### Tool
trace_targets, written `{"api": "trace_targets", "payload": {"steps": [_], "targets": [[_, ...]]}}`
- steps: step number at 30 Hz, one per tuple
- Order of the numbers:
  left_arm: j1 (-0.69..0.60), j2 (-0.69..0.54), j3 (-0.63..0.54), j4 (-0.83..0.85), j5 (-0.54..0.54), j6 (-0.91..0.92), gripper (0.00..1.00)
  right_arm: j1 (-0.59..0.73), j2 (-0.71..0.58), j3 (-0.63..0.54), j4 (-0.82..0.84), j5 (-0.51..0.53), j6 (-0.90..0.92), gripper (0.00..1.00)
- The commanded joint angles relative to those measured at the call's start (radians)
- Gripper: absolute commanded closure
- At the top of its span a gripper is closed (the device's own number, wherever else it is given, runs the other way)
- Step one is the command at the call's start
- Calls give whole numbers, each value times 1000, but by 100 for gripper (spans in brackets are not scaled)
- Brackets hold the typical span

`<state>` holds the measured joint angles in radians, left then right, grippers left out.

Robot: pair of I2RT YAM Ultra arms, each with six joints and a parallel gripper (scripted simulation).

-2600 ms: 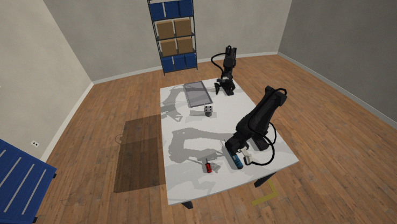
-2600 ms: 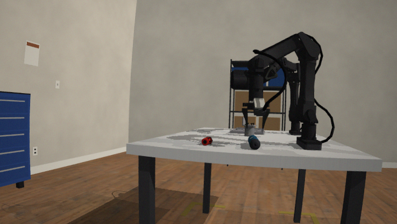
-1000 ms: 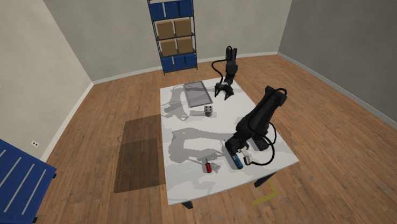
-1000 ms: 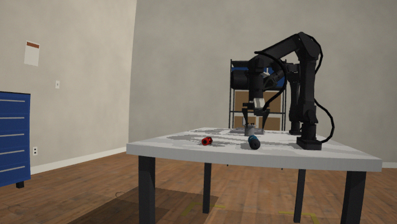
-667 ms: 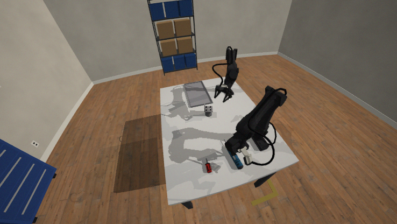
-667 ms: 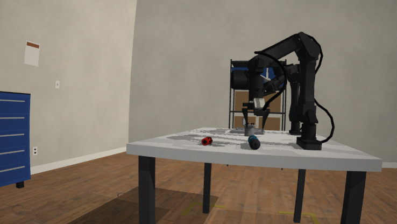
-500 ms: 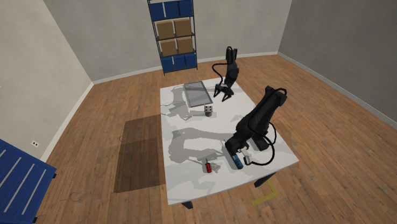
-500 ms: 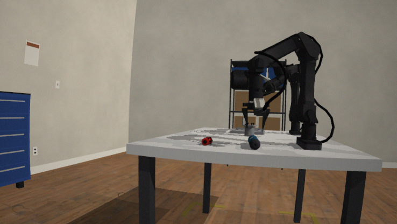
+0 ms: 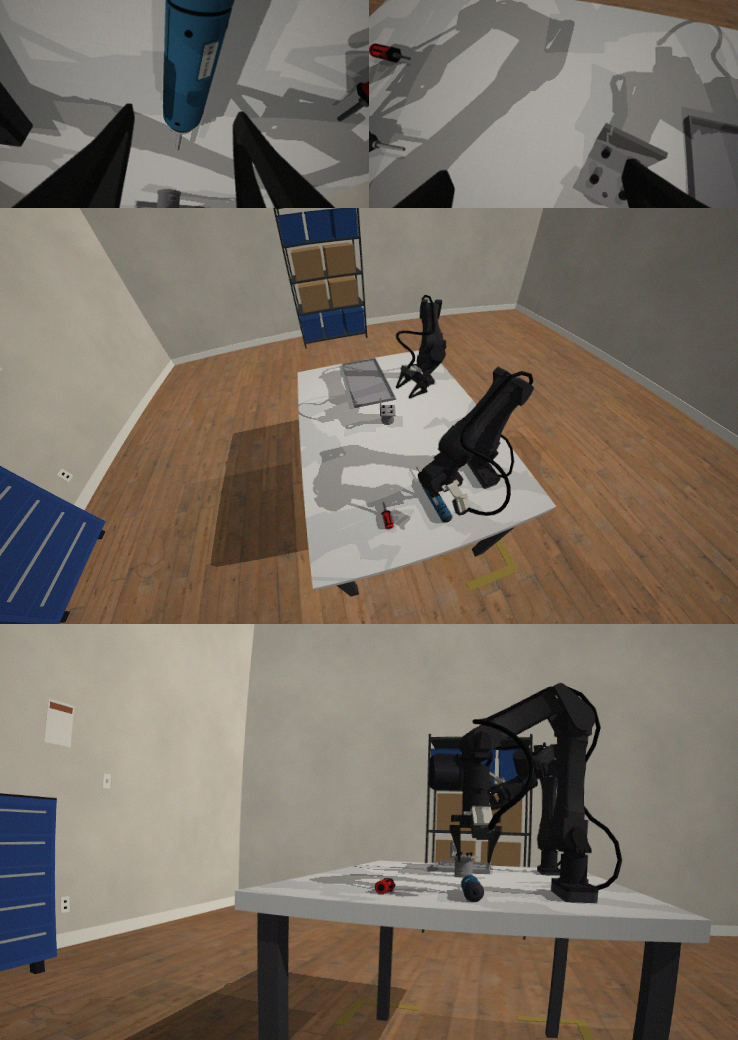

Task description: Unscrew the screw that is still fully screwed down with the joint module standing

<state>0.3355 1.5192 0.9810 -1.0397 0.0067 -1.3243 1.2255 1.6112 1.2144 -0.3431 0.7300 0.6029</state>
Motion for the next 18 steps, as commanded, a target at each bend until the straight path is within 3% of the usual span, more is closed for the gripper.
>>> {"api": "trace_targets", "payload": {"steps": [1,10,15,18], "targets": [[-12,-3,29,-14,-22,-11,35,21,-28,-40,41,86,30,14],[-12,-3,29,-14,-22,-11,35,56,-40,-144,99,250,93,14],[-12,-3,29,-14,-22,-11,35,54,-43,-110,105,255,95,14],[-12,-3,29,-14,-22,-11,35,69,-46,-182,126,310,111,14]]}}
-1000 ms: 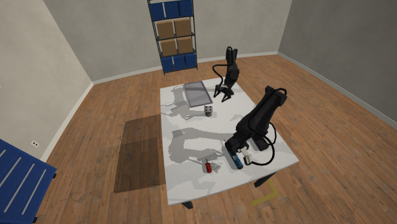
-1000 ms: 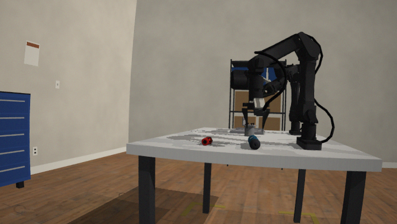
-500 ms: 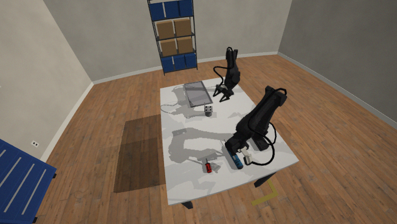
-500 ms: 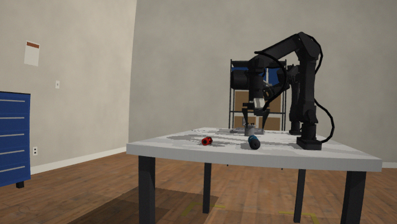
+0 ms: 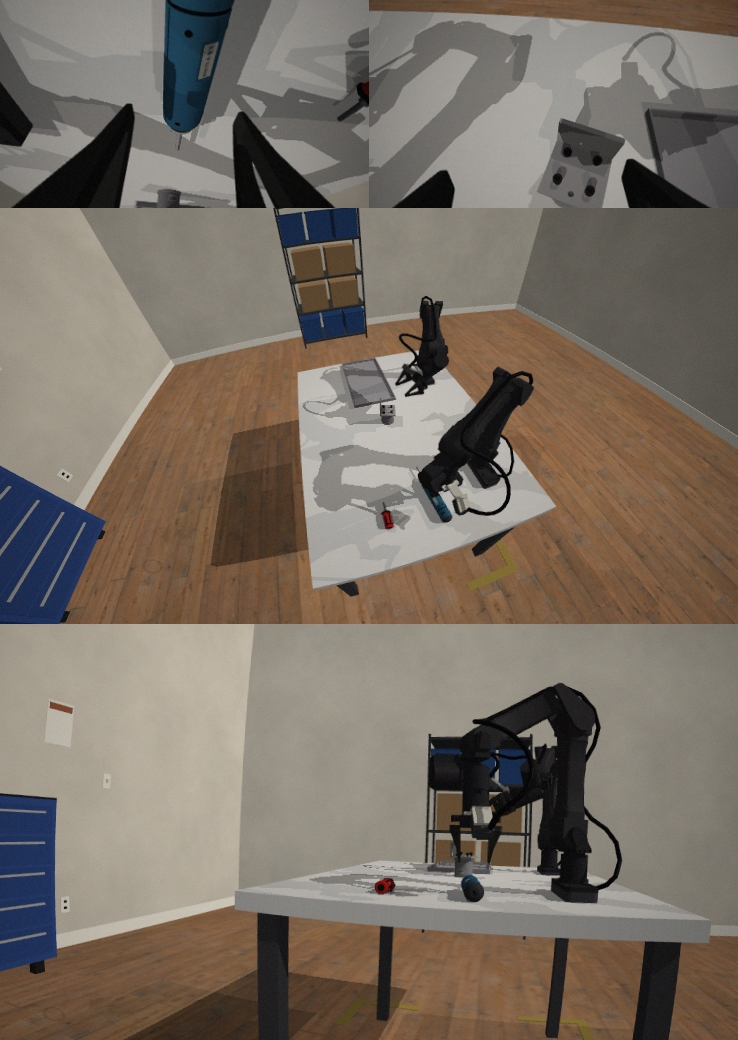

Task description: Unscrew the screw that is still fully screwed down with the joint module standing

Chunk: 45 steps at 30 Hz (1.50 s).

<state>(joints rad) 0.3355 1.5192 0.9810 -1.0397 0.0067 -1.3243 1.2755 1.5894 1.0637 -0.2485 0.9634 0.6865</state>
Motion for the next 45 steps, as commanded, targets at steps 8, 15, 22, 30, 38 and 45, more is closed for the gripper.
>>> {"api": "trace_targets", "payload": {"steps": [8,15,22,30,38,45], "targets": [[-12,-3,29,-14,-22,-11,35,50,-35,-125,83,222,84,14],[-12,-3,29,-14,-22,-11,35,51,-37,-100,96,248,92,14],[-12,-3,29,-14,-22,-11,35,57,-24,-97,101,264,94,14],[-12,-3,29,-14,-22,-11,35,59,-25,-95,95,273,95,14],[-12,-3,29,-14,-22,-11,35,54,30,-175,163,274,100,14],[-12,-3,29,-14,-22,-11,35,55,21,-202,215,274,99,14]]}}
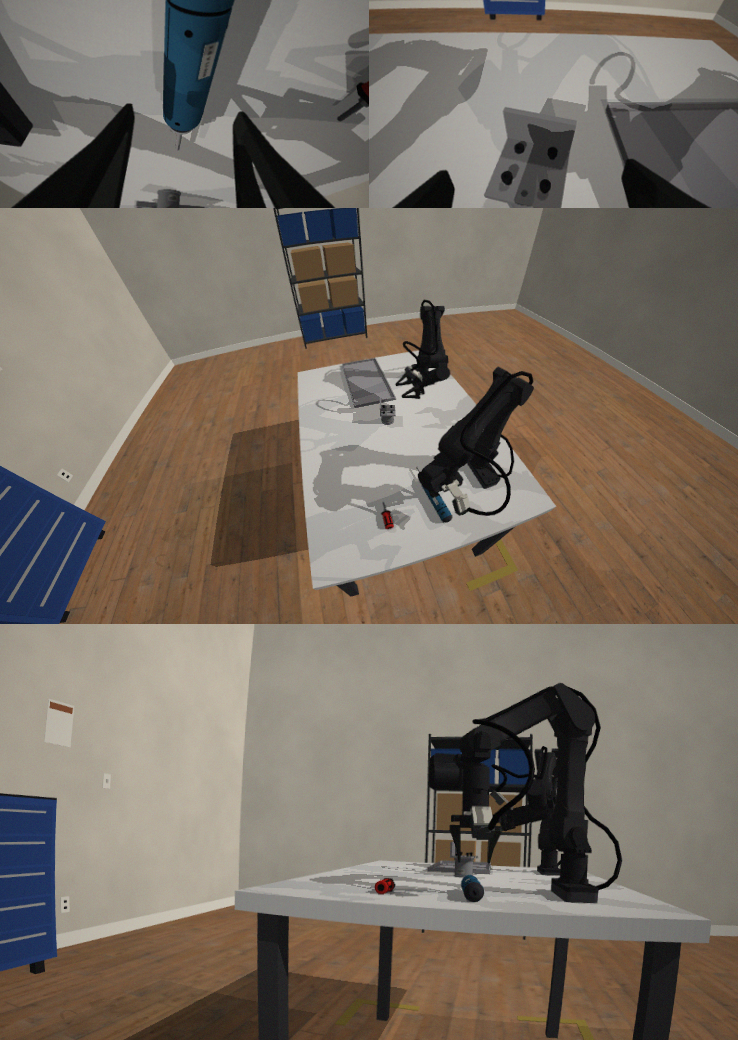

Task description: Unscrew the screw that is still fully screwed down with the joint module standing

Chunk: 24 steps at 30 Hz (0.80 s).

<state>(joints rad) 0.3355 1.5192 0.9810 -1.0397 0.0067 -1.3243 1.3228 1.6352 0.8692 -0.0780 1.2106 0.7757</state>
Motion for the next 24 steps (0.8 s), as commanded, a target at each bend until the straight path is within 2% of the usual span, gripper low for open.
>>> {"api": "trace_targets", "payload": {"steps": [1,15,20,21,24], "targets": [[-12,-3,29,-14,-22,-11,35,7,-28,19,48,27,8,14],[-12,-3,29,-14,-22,-11,35,7,80,-71,170,27,13,14],[-12,-3,29,-14,-22,-11,35,8,42,-41,179,27,9,14],[-12,-3,29,-14,-22,-11,35,8,87,-73,192,27,6,14],[-12,-3,29,-14,-22,-11,35,8,106,-91,221,27,8,14]]}}
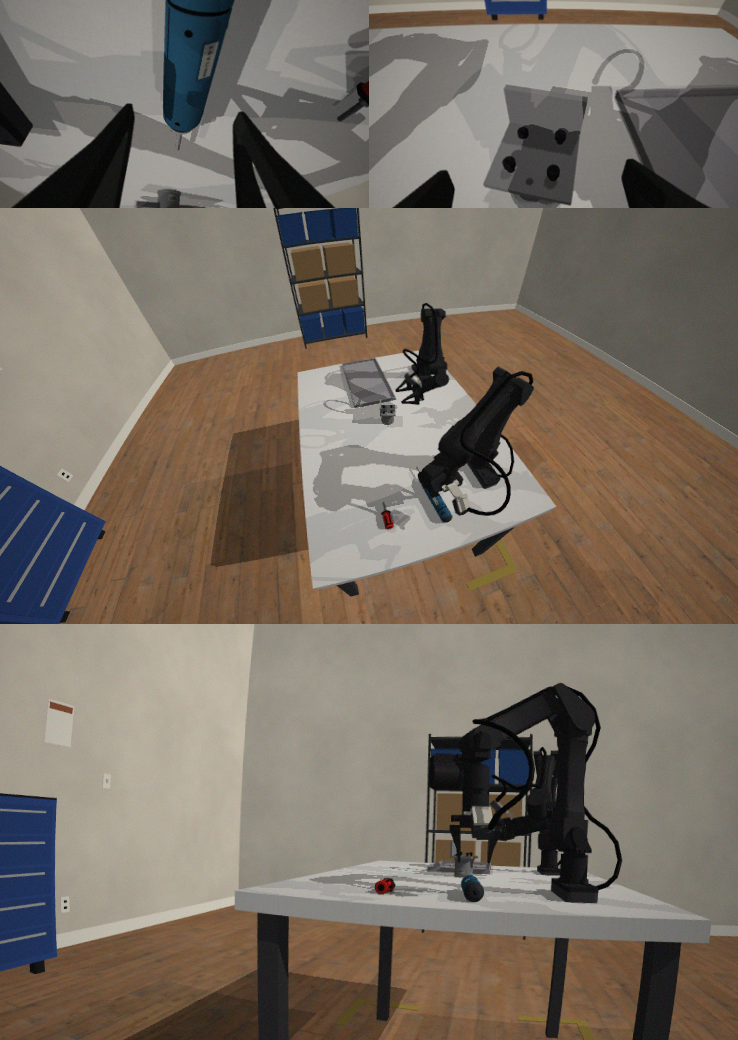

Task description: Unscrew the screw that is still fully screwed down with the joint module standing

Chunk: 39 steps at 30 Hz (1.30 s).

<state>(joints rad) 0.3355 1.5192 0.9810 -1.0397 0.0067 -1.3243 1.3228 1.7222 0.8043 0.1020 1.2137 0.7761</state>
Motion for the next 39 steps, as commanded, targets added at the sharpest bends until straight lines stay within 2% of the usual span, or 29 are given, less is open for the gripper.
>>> {"api": "trace_targets", "payload": {"steps": [1,8,13,14,25,30,31,39], "targets": [[-12,-3,29,-14,-22,-11,35,7,26,-31,52,24,7,14],[-12,-3,29,-14,-22,-11,35,7,80,-56,125,24,12,14],[-12,-3,29,-14,-22,-11,35,7,44,-35,136,24,7,14],[-12,-3,29,-14,-22,-11,35,8,89,-54,149,24,6,14],[-12,-3,29,-14,-22,-11,35,7,182,-91,262,24,12,14],[-12,-3,29,-14,-22,-11,35,7,148,-76,273,24,6,14],[-12,-3,29,-14,-22,-11,35,8,193,-85,285,24,6,14],[-12,-3,29,-14,-22,-11,35,7,267,-108,366,24,9,14]]}}
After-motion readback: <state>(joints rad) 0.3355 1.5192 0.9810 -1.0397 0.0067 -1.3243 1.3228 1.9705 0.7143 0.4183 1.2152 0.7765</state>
